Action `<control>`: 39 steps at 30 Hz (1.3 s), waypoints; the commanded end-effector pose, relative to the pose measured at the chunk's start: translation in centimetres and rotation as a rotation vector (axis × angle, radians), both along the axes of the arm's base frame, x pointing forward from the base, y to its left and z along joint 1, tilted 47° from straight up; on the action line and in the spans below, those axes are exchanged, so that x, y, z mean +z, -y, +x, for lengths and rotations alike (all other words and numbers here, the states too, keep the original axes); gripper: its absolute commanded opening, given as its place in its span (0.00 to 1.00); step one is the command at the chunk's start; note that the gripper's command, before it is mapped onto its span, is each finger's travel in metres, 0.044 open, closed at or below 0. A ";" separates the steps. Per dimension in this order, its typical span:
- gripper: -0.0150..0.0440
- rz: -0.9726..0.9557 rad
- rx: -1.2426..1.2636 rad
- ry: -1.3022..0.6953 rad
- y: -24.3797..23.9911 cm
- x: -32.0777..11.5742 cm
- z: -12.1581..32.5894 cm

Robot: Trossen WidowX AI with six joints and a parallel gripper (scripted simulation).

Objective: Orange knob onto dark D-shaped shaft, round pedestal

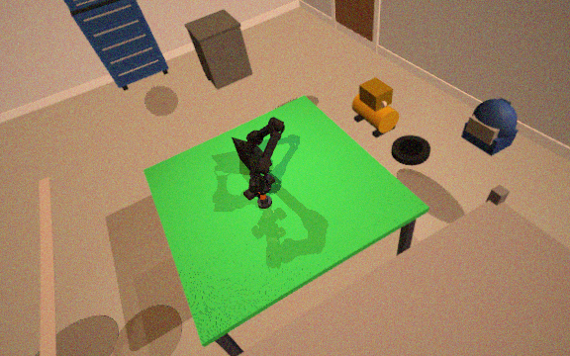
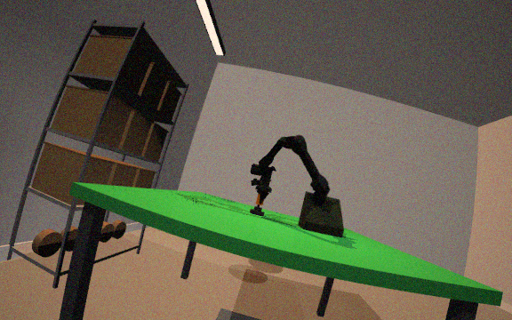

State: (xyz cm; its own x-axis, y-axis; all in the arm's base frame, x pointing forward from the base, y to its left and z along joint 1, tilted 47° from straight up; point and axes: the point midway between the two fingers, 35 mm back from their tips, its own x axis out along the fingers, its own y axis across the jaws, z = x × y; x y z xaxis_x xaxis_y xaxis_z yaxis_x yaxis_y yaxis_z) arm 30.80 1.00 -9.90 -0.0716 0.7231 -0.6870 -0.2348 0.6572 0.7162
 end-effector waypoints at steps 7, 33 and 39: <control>0.25 0.003 -0.003 0.001 -0.5 -0.4 0.2; 0.57 -0.001 0.001 0.001 -1.0 -0.9 0.0; 0.83 -0.001 0.001 0.001 -1.0 -0.9 0.0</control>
State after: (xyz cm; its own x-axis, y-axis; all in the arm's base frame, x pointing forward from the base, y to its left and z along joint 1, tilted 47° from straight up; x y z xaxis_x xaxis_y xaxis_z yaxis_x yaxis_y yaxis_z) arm 30.83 2.02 -10.83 -0.0704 0.7226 -0.6876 -0.2351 0.6579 0.7155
